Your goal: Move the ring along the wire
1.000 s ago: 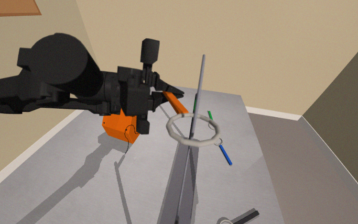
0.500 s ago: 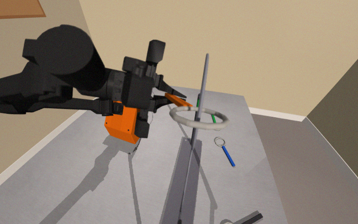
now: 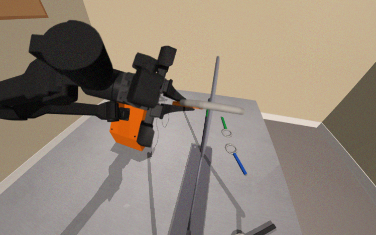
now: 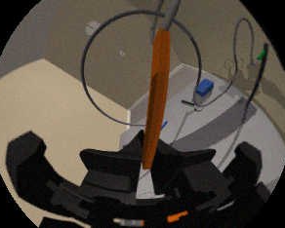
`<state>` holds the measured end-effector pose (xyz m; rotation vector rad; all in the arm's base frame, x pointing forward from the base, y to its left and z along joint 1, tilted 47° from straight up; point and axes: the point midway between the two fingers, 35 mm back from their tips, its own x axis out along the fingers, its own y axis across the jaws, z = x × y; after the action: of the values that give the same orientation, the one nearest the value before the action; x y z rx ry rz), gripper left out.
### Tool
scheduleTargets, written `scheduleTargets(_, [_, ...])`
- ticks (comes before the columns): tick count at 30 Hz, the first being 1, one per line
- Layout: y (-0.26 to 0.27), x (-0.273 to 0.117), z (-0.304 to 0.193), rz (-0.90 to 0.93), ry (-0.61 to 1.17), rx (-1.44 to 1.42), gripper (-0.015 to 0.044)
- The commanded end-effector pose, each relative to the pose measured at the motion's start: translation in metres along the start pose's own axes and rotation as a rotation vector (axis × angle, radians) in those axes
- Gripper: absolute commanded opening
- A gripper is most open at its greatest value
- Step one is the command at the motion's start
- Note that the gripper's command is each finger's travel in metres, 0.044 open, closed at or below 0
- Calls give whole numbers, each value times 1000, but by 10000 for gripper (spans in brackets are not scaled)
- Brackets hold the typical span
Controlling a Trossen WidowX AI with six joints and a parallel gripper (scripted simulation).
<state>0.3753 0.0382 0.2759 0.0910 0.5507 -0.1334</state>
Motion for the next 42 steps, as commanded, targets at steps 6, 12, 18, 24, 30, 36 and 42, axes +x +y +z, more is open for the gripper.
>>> scheduleTargets(6, [-4,1,0,-53,-11,-96,-150])
scheduleTargets(12, [-7,1,0,-89,-19,-161,-150])
scheduleTargets(18, [-9,1,0,-125,-27,-226,-150])
scheduleTargets(24, [-12,1,1,-161,-36,-292,-150])
scheduleTargets(30, [-15,1,2,-197,-44,-357,-150])
scheduleTargets(36, [-17,1,3,-233,-53,-422,-150])
scheduleTargets(42, [-20,0,4,-269,-61,-487,-150])
